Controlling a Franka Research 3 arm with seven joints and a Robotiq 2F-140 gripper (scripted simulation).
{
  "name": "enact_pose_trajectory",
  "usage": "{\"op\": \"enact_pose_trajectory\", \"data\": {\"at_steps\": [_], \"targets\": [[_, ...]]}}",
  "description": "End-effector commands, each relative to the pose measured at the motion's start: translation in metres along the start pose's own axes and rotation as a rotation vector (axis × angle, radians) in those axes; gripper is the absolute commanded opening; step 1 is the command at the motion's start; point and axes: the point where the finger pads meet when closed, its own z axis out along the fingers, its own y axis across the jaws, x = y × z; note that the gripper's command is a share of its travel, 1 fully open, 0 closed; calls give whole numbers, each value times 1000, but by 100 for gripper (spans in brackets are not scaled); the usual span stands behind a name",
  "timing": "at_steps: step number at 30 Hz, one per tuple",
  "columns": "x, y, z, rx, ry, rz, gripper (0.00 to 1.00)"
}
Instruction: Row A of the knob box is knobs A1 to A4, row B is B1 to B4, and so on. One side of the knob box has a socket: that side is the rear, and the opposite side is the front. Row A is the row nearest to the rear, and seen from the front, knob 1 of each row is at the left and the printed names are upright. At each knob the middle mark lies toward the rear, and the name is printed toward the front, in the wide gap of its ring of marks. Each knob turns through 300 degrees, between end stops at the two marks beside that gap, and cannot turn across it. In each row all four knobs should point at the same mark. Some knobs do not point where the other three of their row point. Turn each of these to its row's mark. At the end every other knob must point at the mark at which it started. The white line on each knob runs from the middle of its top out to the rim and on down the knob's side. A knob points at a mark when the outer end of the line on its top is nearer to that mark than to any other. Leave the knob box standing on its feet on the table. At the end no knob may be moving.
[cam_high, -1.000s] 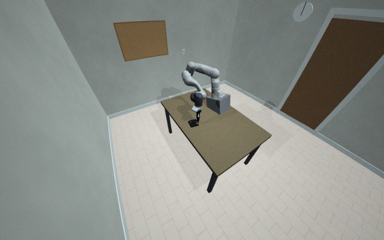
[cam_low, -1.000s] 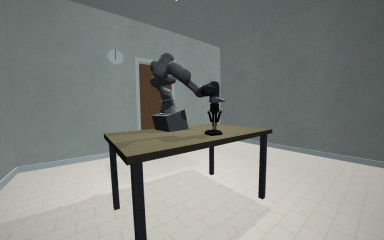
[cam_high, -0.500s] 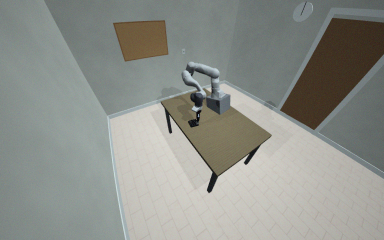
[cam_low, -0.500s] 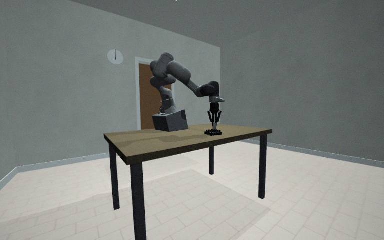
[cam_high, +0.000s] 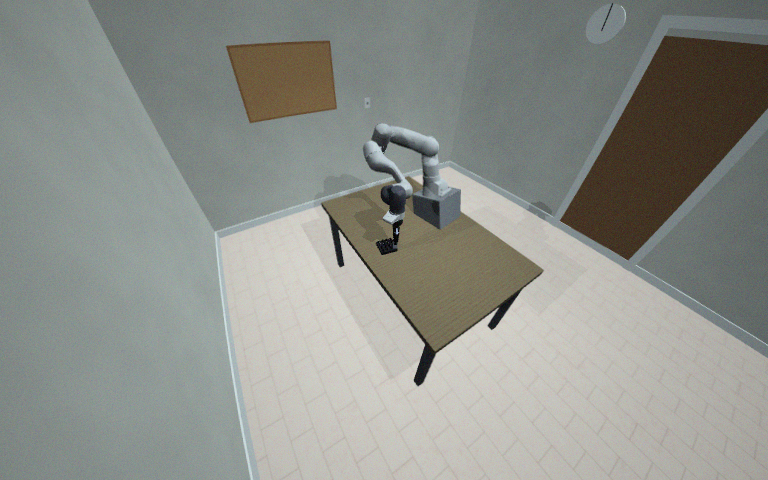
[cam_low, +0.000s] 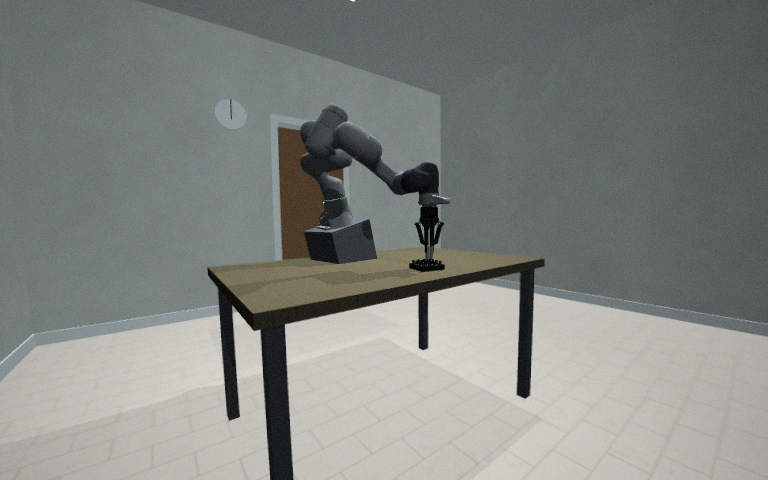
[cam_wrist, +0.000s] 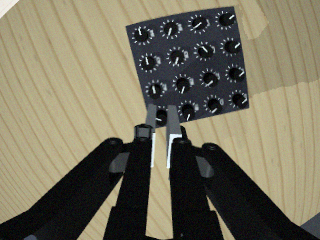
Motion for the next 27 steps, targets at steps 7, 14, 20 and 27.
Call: {"op": "enact_pose_trajectory", "data": {"at_steps": [7,14,20,27], "targets": [[1,-1,0,3,2,168,5],[1,-1,0,3,2,276,5],[1,-1,0,3,1,374,5],[1,-1,0,4,1,472,5]]}}
